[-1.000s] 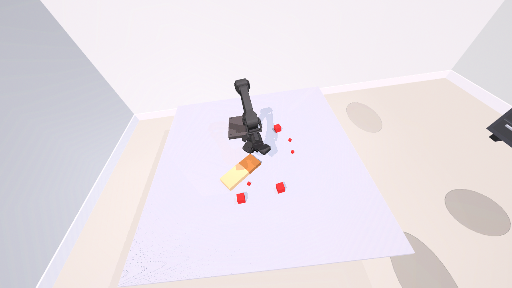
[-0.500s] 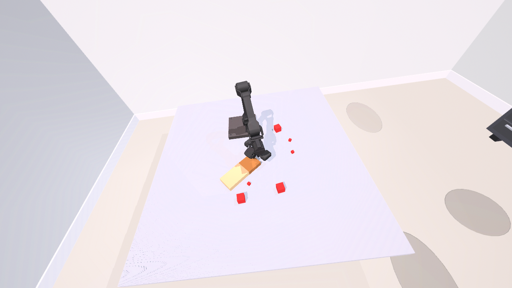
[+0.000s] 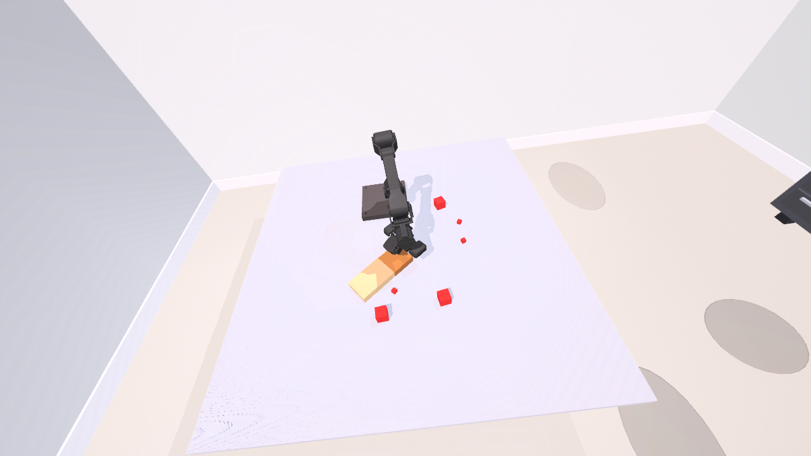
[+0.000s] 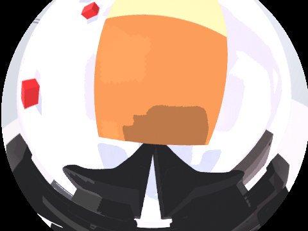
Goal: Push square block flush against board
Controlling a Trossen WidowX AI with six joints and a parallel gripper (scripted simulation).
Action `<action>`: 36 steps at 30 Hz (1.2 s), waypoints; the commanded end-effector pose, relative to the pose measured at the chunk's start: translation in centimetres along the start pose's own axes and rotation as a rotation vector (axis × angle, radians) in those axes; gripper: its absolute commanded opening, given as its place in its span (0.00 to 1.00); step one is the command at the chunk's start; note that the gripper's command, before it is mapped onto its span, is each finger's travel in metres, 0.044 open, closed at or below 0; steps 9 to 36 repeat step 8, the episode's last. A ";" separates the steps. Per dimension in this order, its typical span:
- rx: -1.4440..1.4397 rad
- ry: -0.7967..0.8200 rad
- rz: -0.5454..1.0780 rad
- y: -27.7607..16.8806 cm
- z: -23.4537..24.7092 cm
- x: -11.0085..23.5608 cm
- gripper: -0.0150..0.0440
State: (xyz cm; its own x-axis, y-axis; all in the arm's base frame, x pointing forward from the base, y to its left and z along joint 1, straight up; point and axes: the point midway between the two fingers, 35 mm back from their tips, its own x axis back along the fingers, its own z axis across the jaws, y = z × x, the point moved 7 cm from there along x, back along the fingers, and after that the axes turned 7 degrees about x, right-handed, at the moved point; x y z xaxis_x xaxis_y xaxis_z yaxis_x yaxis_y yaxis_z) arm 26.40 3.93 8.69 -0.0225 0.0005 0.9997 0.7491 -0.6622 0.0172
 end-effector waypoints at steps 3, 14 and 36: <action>0.002 -0.001 0.000 0.6 0.1 -0.1 0.25; 0.002 -0.001 0.001 -0.1 0.2 -0.1 0.25; 0.002 -0.001 0.001 -0.1 0.2 -0.1 0.25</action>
